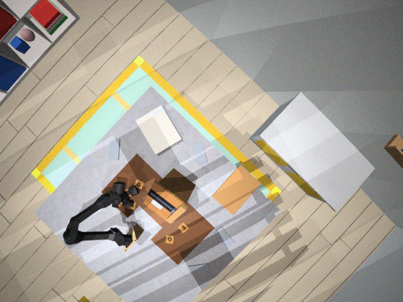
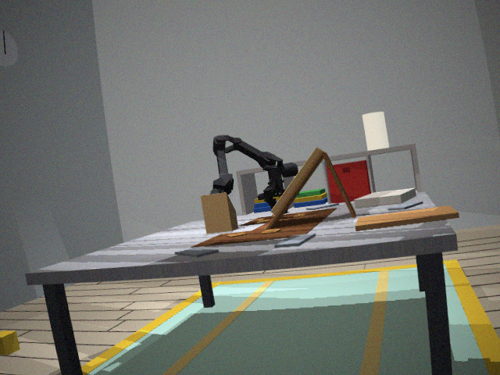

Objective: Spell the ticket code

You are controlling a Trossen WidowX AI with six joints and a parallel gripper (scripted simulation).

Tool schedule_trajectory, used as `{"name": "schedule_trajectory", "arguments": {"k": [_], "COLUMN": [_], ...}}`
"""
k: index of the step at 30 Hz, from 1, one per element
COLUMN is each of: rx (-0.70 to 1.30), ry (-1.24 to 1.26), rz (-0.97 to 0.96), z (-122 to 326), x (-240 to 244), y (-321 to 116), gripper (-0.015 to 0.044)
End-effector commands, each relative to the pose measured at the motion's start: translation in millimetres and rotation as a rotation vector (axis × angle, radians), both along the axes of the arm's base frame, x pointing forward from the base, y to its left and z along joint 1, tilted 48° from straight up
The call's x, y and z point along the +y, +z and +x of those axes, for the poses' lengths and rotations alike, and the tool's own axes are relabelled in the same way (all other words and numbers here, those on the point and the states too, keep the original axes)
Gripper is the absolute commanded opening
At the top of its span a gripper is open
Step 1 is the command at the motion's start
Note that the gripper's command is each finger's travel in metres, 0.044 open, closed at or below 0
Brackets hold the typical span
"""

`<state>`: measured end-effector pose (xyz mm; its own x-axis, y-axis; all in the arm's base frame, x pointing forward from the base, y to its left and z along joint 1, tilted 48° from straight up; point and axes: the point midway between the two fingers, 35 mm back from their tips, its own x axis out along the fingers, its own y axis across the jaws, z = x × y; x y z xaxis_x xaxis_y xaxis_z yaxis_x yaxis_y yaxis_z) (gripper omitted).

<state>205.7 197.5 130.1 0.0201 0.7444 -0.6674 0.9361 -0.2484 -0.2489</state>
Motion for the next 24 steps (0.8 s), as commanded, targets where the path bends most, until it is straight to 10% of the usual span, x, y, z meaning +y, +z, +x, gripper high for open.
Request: {"name": "schedule_trajectory", "arguments": {"k": [1,24], "rx": [-0.001,-0.176], "ry": [0.004,0.064], "rz": [0.004,-0.003], "z": [0,14], "x": [-2,-15], "y": [2,9], "gripper": [0.0000,0.0000]}}
